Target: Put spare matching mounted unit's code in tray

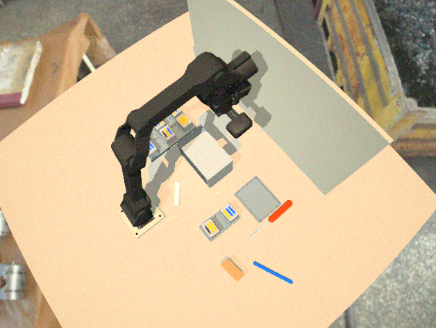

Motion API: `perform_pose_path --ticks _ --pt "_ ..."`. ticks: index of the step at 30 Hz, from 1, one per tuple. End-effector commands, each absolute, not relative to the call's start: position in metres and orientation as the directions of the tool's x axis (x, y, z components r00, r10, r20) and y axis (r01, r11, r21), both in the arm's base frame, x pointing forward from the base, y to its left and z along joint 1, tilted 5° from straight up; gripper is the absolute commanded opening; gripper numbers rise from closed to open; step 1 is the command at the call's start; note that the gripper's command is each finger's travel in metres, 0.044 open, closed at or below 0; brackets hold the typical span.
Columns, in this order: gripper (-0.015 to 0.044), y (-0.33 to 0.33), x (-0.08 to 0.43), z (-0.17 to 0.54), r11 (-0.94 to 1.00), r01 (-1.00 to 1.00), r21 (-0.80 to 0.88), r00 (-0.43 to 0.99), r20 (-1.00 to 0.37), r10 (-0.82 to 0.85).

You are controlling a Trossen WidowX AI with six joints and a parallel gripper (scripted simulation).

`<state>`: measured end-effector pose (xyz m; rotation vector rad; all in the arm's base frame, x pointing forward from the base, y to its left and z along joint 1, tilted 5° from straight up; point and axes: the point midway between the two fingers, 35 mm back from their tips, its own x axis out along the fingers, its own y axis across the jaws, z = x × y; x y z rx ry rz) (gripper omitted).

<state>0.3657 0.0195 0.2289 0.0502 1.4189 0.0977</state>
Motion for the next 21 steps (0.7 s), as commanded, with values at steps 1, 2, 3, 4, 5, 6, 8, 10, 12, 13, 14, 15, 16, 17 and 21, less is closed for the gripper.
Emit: perform_pose_path --ticks 1,2,3,4,5,6,8,10,12,13,14,15,16,17,21 --pt "0.044 0.014 0.361 0.228 0.996 -0.035 0.081 0.12 -0.989 0.085" --pt "0.044 0.014 0.361 0.228 0.996 -0.035 0.081 0.12 -0.989 0.085" --pt "0.044 0.014 0.361 0.228 0.996 -0.035 0.081 0.12 -0.989 0.085" --pt "0.044 0.014 0.361 0.228 0.996 -0.035 0.081 0.12 -0.989 0.085" --pt "0.044 0.014 0.361 0.228 0.996 -0.035 0.081 0.12 -0.989 0.085" --pt "0.044 0.014 0.361 0.228 0.996 -0.035 0.081 0.12 -0.989 0.085" --pt "0.044 0.014 0.361 0.228 0.996 -0.035 0.081 0.12 -0.989 0.085" --pt "0.044 0.014 0.361 0.228 0.996 -0.035 0.081 0.12 -0.989 0.085" --pt "0.044 0.014 0.361 0.228 0.996 -0.035 0.081 0.12 -0.989 0.085" --pt "0.044 0.014 0.361 0.228 0.996 -0.035 0.081 0.12 -0.989 0.085" --pt "0.044 0.014 0.361 0.228 0.996 -0.035 0.081 0.12 -0.989 0.085" --pt "0.044 0.014 0.361 0.228 0.996 -0.035 0.081 0.12 -0.989 0.085" --pt "0.044 0.017 0.361 0.228 0.995 -0.055 0.08 0.119 -0.989 0.086" --pt "0.044 0.025 0.361 0.226 0.991 -0.116 0.074 0.115 -0.989 0.088" --pt "0.044 0.092 0.354 0.214 0.833 -0.553 0.034 0.088 -0.991 0.099"
